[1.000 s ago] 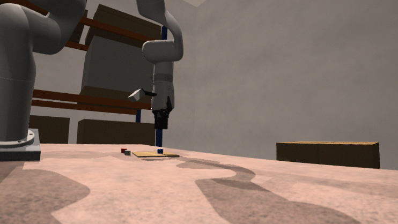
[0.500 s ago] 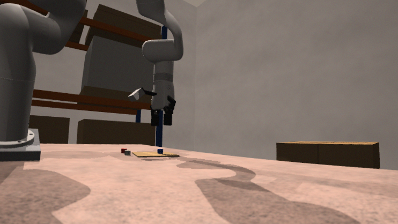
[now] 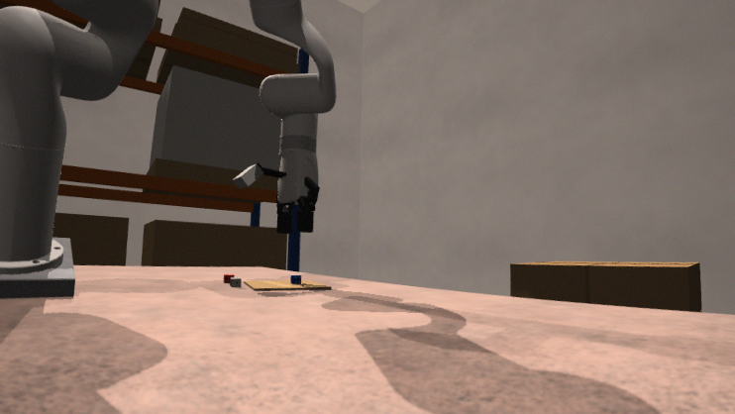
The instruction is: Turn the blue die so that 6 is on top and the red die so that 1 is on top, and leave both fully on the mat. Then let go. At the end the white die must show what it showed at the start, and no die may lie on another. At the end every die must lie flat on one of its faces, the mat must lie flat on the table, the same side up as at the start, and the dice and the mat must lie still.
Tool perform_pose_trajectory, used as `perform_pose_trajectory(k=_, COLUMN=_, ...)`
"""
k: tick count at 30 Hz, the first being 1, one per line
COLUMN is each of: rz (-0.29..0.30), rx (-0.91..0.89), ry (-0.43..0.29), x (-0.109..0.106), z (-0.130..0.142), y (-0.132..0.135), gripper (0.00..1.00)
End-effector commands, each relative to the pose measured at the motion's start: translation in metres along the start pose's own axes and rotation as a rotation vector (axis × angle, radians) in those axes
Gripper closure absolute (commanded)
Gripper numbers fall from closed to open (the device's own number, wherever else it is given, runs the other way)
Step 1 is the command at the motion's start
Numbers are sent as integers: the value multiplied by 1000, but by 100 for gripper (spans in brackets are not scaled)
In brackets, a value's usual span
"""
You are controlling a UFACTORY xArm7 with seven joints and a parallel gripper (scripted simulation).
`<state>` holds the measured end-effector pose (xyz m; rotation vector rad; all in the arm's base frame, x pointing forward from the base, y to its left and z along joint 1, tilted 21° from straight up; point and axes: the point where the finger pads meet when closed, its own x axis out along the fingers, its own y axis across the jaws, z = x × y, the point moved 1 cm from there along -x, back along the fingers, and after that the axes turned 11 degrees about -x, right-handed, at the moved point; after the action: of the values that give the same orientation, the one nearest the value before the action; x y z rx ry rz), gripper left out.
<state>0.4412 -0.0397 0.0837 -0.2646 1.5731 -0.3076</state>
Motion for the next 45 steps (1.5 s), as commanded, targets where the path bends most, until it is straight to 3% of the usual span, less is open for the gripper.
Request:
perform_pose_trajectory(k=1, rz=-1, rx=149, ry=-6, x=1, z=-10, y=21, gripper=0)
perform_pose_trajectory(k=5, rz=0, rx=199, ry=-6, x=2, z=-14, y=27, gripper=0)
perform_pose_trajectory(k=15, rz=1, rx=534, ry=-7, x=10, z=-42, y=67, gripper=0)
perform_pose_trajectory(k=30, rz=1, rx=929, ry=-5, x=19, z=-81, y=105, gripper=0)
perform_pose_trajectory(k=38, rz=1, rx=984, ry=-5, x=20, z=-87, y=110, gripper=0)
perform_pose_trajectory(k=39, rz=1, rx=984, ry=-5, x=20, z=-87, y=110, gripper=69)
perform_pose_trajectory(k=45, rz=1, rx=984, ry=-5, x=20, z=-87, y=110, gripper=69)
